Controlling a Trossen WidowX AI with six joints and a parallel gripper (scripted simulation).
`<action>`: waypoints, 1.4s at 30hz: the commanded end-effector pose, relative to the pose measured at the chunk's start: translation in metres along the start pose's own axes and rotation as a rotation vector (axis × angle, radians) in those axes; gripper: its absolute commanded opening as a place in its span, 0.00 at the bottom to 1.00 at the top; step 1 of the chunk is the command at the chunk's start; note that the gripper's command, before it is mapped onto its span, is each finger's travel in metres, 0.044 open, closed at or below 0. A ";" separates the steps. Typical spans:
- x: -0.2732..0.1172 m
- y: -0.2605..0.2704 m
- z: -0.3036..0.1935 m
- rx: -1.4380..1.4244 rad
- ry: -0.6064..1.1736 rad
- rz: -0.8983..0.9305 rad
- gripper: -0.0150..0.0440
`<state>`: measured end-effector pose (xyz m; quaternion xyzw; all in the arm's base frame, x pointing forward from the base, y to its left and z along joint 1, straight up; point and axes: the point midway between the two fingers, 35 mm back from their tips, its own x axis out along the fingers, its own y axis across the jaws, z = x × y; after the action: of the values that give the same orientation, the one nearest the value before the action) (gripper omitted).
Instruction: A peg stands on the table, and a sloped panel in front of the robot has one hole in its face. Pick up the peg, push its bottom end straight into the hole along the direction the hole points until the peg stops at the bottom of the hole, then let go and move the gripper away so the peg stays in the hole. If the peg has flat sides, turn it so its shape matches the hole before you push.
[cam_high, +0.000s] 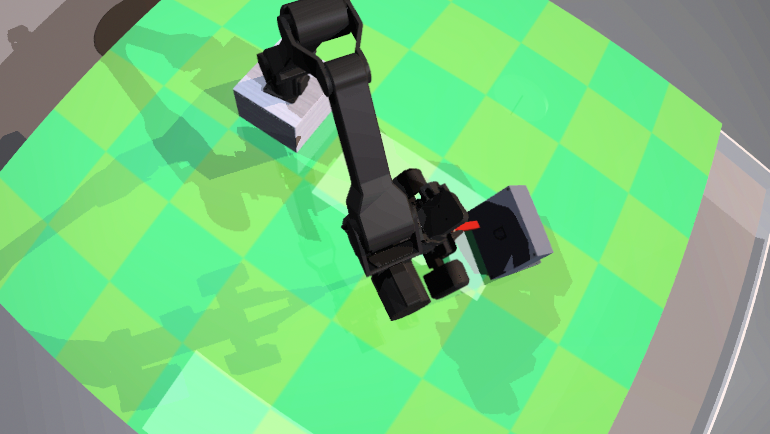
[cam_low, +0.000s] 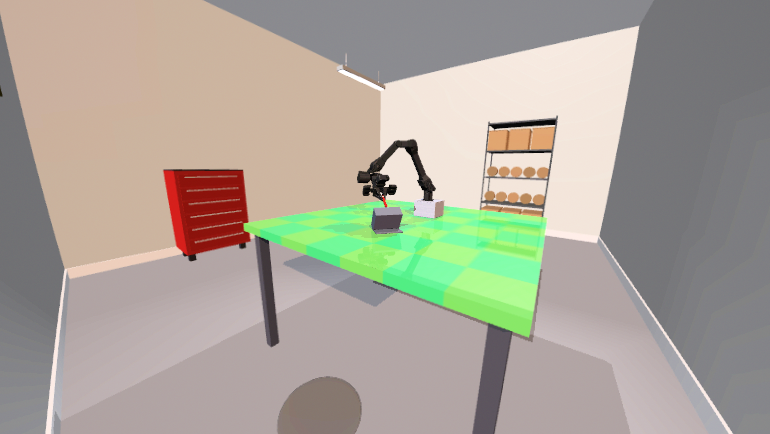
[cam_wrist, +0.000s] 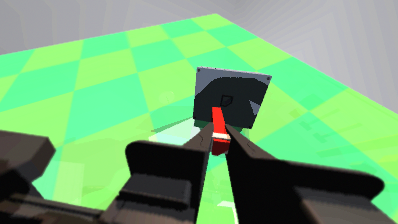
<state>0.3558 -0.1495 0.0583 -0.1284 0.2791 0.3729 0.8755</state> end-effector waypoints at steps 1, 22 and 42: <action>-0.004 -0.004 -0.003 0.005 -0.018 -0.015 0.25; 0.011 -0.013 -0.005 0.018 -0.049 -0.046 0.25; 0.027 -0.016 -0.006 0.024 -0.089 -0.060 0.25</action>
<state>0.3815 -0.1495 0.0418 -0.1171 0.2413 0.3470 0.8987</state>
